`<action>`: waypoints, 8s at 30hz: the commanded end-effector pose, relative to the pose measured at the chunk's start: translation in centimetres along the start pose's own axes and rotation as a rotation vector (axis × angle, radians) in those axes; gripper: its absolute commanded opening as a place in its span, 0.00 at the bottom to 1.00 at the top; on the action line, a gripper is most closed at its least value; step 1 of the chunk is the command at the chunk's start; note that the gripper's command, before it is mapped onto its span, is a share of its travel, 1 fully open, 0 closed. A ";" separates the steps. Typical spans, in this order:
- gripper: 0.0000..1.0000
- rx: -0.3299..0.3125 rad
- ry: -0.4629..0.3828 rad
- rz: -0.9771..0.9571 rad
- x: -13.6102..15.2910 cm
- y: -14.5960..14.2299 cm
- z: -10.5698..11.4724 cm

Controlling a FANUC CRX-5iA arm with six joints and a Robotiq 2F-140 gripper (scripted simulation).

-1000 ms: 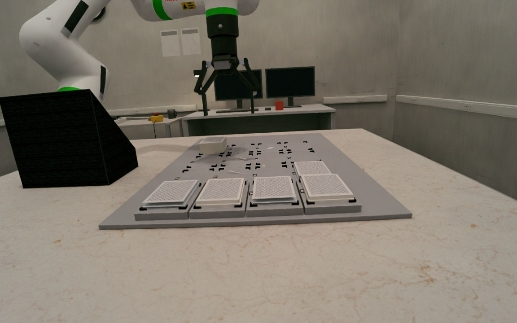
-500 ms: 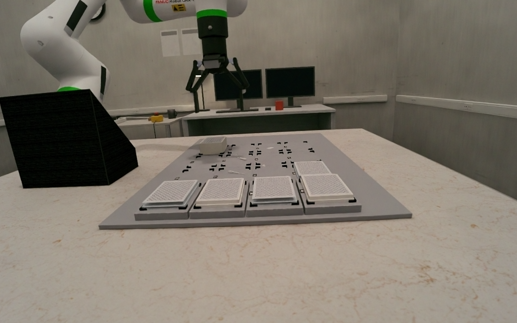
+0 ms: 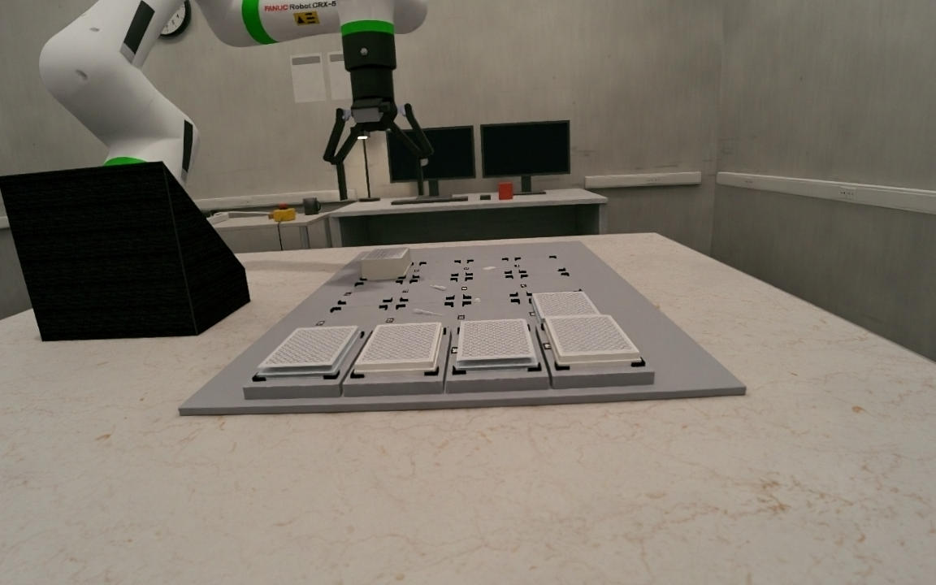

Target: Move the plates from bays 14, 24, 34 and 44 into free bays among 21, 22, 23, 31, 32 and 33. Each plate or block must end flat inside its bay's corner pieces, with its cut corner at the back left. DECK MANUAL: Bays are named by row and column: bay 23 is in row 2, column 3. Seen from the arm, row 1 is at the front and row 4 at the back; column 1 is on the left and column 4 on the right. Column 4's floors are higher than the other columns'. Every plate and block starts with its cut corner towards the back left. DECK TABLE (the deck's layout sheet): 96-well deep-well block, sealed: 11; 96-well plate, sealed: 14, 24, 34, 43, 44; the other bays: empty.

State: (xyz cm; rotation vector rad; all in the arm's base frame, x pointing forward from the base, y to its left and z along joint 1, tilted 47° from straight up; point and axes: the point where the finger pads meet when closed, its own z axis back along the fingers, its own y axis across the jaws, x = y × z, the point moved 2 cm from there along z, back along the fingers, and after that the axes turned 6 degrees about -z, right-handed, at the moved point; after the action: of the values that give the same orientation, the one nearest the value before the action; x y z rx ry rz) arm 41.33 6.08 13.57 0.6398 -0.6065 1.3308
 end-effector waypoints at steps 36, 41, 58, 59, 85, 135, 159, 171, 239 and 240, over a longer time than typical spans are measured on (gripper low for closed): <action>1.00 -0.002 0.001 0.000 3.2 3.5 0.7; 1.00 -0.002 0.001 0.000 3.2 3.5 0.7; 1.00 -0.002 0.001 0.000 3.2 3.5 0.7; 1.00 -0.002 0.001 0.000 3.2 3.5 0.7; 1.00 -0.002 0.001 0.000 -6.0 2.5 1.0; 1.00 -0.002 0.002 0.000 -23.5 0.7 1.6; 1.00 -0.002 0.002 0.000 -31.4 -0.1 1.8; 1.00 -0.002 0.002 0.000 -35.8 -0.6 1.9; 1.00 -0.002 0.002 0.000 -45.8 -1.6 2.3; 1.00 -0.002 0.002 0.000 -45.8 -1.6 2.3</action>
State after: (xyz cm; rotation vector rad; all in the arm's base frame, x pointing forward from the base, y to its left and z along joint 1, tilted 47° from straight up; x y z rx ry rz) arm 36.49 -26.65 -18.12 0.6391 -0.6067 1.3304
